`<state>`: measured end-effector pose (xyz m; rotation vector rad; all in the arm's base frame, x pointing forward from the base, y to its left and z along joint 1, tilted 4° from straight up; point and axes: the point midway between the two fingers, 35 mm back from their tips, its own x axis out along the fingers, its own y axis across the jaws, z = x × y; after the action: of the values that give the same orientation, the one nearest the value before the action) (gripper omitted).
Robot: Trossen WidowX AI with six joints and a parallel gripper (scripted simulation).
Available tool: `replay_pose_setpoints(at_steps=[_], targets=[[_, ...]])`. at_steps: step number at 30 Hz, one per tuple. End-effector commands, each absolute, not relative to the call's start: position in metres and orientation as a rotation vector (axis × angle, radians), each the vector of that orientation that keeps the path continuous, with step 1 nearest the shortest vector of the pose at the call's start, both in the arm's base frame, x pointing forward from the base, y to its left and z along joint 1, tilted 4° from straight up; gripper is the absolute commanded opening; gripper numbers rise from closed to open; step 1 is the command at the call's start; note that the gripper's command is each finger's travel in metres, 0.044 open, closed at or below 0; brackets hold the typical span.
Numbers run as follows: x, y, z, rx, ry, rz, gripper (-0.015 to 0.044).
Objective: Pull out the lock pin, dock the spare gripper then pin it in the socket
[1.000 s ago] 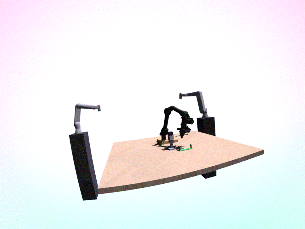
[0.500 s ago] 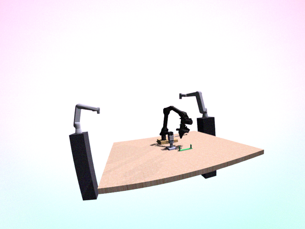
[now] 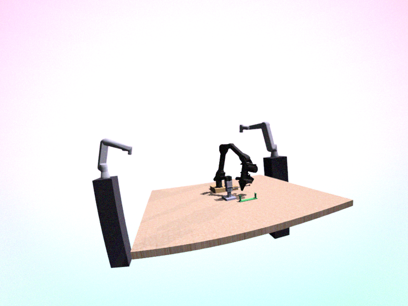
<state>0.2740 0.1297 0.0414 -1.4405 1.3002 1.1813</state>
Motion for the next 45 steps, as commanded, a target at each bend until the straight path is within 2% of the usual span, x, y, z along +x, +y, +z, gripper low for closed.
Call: replay_pose_setpoints(at_steps=[1, 45], targets=[[0.273, 0.128, 0.040, -1.435, 1.300, 1.181, 0.0000], [0.277, 0.106, 0.041, -1.437, 1.289, 1.168, 0.0000]])
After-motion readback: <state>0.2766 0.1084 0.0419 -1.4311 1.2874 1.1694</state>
